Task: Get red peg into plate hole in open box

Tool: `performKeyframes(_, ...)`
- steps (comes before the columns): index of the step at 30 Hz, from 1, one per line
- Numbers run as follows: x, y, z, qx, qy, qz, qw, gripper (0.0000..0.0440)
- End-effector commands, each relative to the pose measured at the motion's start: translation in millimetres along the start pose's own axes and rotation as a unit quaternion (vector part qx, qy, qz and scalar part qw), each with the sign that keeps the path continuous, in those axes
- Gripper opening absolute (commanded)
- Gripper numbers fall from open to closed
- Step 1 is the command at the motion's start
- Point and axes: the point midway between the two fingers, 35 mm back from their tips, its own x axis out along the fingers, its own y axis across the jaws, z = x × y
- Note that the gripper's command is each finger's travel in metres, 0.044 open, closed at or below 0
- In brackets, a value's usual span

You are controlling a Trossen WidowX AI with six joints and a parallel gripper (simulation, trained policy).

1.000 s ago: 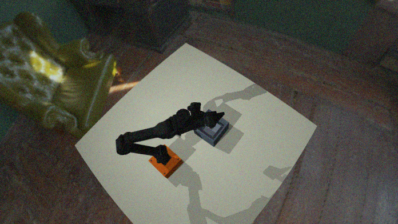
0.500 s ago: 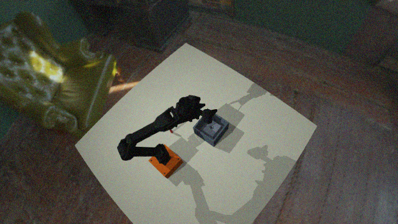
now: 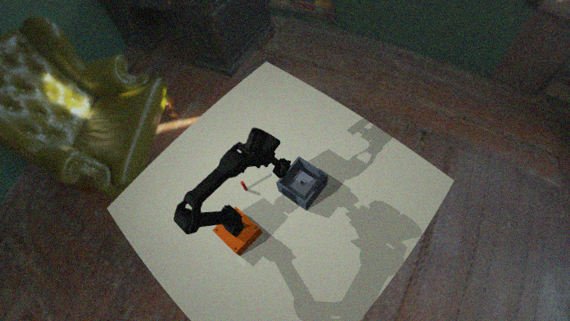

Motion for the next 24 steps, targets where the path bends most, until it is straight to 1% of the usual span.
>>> performKeyframes(1,1,16,-15,0.037,0.038,0.004,0.999,0.044)
performKeyframes(10,-2,55,-68,0.126,0.151,-0.017,0.98,0.044)
performKeyframes(17,-7,76,-108,0.17,0.222,-0.059,0.958,0.044)
performKeyframes(24,-8,89,-143,0.202,0.272,-0.107,0.935,0.044)
